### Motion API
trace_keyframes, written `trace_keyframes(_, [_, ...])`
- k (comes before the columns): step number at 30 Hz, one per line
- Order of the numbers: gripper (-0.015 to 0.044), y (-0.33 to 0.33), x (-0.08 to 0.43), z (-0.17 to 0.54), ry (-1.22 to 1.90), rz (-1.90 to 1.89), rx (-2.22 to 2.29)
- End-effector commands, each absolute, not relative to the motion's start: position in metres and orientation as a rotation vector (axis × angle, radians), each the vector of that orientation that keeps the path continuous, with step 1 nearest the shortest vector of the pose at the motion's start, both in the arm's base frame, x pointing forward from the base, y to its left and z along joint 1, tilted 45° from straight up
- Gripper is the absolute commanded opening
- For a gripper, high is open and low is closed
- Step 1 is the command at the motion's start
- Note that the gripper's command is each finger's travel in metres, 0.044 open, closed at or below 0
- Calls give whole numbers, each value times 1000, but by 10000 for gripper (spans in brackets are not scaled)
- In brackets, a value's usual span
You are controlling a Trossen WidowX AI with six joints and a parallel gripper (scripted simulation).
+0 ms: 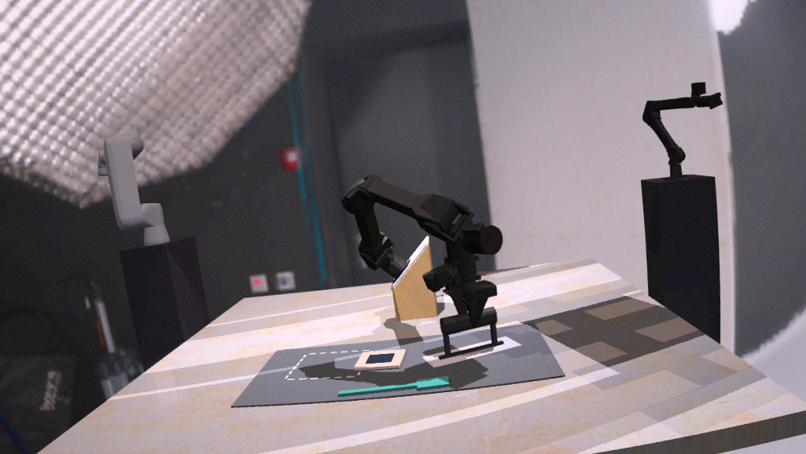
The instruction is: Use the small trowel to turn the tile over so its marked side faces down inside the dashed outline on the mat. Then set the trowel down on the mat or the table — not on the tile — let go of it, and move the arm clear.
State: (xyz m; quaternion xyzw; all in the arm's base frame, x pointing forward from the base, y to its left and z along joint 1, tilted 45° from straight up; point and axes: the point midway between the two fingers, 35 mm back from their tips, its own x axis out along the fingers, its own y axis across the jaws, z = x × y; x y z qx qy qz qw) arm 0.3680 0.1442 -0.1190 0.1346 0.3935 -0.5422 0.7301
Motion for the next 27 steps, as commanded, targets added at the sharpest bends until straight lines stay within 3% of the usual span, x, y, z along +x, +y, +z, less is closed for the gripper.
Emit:
trace_keyframes(1, [270,143,368,-120,868,-1193,287])
trace_keyframes(7, [270,174,360,-86,868,-1194,287])
trace_keyframes(13, [270,174,360,-86,868,-1194,287])
trace_keyframes(15, [300,182,359,-82,868,-1182,278])
trace_keyframes(27, [300,187,358,-88,963,-1048,170])
